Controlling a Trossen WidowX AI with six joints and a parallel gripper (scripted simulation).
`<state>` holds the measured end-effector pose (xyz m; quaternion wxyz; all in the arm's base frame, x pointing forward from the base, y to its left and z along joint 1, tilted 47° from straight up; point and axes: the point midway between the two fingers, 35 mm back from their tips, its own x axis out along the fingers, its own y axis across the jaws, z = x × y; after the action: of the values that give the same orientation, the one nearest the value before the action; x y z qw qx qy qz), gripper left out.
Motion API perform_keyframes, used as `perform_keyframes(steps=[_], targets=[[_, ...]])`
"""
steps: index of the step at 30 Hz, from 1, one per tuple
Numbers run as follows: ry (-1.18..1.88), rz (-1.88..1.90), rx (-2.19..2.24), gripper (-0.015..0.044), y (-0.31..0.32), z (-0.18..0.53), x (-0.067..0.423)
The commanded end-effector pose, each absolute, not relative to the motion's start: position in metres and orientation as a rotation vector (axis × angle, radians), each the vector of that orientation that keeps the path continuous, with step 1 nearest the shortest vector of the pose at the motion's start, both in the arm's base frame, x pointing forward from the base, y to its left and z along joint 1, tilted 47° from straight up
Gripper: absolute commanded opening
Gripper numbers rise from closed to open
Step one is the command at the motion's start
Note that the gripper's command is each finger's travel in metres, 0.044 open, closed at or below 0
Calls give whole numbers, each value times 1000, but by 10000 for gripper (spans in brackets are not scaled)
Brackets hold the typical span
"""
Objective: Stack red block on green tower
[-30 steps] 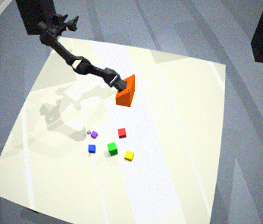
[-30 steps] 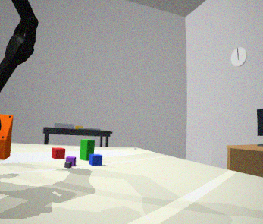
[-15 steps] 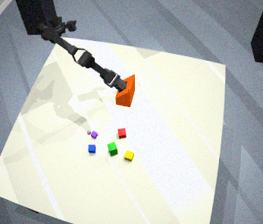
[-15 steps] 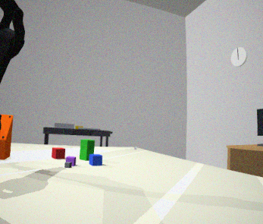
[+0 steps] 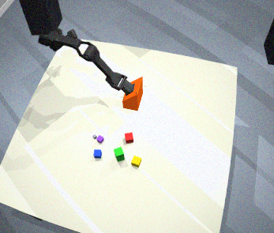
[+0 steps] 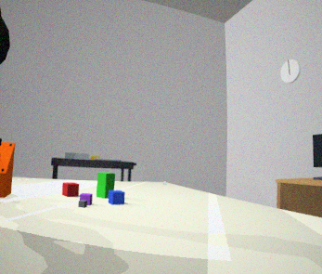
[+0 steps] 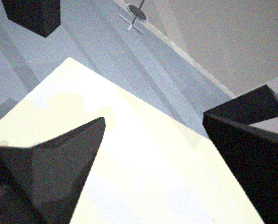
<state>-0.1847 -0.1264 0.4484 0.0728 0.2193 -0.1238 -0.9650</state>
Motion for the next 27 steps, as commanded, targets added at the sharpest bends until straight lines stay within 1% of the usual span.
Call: perform_keyframes(steps=[1,10,17,27], targets=[[-215,-2798,709,440,-164,431,-176],[71,-2564,777,440,-228,392,-136],[239,-2410,793,440,-259,365,-100],[491,-2179,732,440,-302,326,-29]])
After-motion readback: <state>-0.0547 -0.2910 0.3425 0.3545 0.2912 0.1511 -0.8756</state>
